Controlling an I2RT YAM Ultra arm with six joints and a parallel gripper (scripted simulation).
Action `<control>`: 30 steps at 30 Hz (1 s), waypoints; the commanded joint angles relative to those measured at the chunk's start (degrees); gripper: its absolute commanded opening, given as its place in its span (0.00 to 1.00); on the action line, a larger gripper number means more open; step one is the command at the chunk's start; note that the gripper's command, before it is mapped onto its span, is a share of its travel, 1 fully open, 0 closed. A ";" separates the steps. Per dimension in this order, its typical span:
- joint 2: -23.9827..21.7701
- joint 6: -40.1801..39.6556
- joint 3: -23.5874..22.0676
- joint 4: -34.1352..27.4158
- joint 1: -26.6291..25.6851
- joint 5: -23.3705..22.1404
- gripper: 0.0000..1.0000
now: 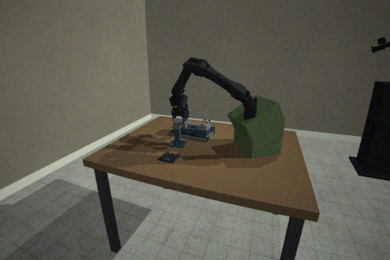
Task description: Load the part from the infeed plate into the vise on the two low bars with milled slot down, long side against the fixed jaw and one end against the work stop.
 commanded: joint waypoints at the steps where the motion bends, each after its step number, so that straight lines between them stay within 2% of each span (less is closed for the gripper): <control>1: -1.33 -0.11 2.32 -1.08 -1.31 -0.63 0.00; 27: -2.44 -0.81 1.41 -1.27 -1.50 -0.61 0.00; 30: -2.53 -0.92 -0.19 -1.35 -1.55 -0.63 0.00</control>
